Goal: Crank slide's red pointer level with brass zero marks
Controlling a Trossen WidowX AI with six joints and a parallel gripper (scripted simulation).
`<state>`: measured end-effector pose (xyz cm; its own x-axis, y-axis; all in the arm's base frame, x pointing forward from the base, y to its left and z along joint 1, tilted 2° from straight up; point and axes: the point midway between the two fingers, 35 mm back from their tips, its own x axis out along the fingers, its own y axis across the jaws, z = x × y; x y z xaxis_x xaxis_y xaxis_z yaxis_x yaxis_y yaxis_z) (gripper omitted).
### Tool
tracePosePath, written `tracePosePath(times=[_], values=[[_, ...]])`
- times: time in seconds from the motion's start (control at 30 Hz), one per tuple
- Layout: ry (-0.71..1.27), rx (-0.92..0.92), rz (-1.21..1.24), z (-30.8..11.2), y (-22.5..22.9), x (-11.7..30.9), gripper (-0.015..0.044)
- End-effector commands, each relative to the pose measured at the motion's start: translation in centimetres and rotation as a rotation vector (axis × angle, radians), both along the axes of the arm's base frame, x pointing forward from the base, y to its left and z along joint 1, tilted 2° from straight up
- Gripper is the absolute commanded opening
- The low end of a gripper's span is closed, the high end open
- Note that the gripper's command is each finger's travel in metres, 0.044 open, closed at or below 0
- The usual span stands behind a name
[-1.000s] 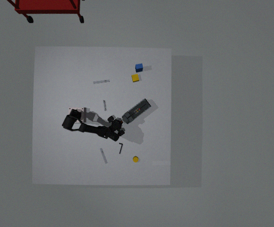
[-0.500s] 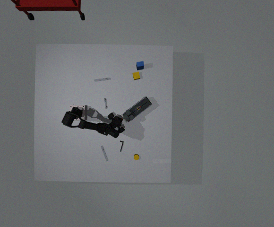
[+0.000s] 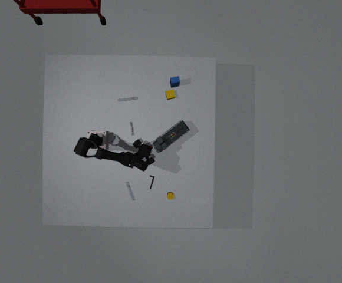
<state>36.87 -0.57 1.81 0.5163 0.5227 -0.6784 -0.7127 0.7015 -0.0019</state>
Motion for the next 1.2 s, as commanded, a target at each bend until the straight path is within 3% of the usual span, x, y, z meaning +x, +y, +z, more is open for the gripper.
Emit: tracePosePath(times=[0.0, 1.17], values=[[-0.002, 0.009, 0.003, 0.8, 0.3, -0.4, 0.0000], [-0.002, 0.008, 0.003, 3.4, -0.1, -0.2, 0.0000]])
